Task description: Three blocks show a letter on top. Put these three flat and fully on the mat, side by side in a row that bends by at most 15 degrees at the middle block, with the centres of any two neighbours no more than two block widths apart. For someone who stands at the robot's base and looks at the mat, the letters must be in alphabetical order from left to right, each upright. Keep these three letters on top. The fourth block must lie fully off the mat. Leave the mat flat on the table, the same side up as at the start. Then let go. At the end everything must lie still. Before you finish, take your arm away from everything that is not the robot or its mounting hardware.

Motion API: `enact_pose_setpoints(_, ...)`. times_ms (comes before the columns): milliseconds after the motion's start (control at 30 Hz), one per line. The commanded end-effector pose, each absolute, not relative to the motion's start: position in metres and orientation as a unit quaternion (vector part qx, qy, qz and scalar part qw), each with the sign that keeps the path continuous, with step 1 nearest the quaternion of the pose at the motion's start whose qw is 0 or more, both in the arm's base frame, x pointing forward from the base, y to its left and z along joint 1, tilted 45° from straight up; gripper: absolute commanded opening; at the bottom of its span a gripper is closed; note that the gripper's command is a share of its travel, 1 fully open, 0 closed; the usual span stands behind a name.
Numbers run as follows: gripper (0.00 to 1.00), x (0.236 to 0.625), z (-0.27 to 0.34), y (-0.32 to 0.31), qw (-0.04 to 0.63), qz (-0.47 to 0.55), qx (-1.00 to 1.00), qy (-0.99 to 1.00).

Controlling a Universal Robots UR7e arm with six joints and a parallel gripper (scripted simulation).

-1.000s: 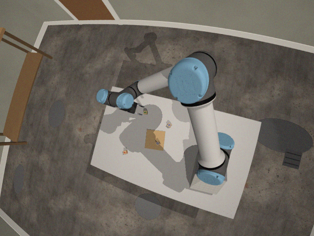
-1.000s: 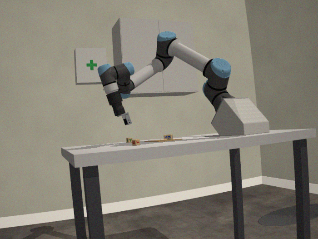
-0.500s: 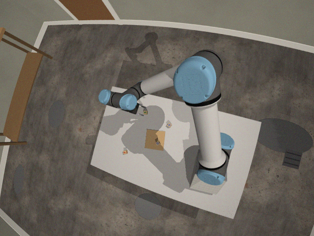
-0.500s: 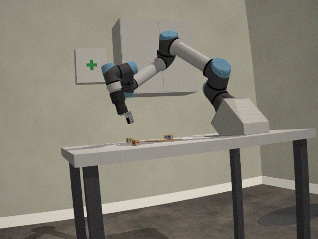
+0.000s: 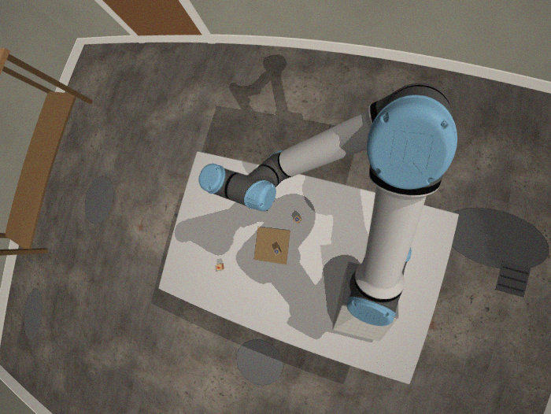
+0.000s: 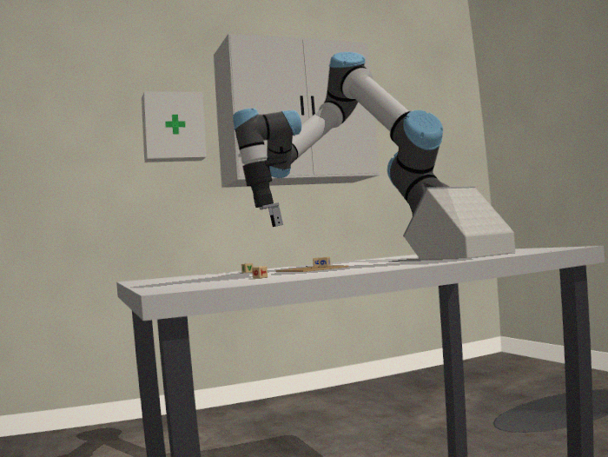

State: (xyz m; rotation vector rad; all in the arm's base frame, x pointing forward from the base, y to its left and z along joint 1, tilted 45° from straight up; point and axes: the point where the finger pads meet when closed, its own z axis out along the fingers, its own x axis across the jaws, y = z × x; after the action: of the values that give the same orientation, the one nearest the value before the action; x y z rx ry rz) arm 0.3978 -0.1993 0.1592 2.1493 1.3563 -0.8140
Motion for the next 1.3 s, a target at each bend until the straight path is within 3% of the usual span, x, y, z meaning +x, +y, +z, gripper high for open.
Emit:
enact_pose_setpoints(0, 1.00, 0.362, 0.154, -0.181, 0.266, -0.266, 0.797, 0.472)
enact_pose_setpoints(267, 1.00, 0.317, 0.144, -0.160, 0.298, -0.233, 0.810, 0.448)
enact_pose_setpoints(500, 1.00, 0.303, 0.140, -0.155, 0.306, -0.223, 0.814, 0.440)
enact_pose_setpoints(1267, 1.00, 0.301, 0.139, -0.154, 0.309, -0.221, 0.816, 0.436)
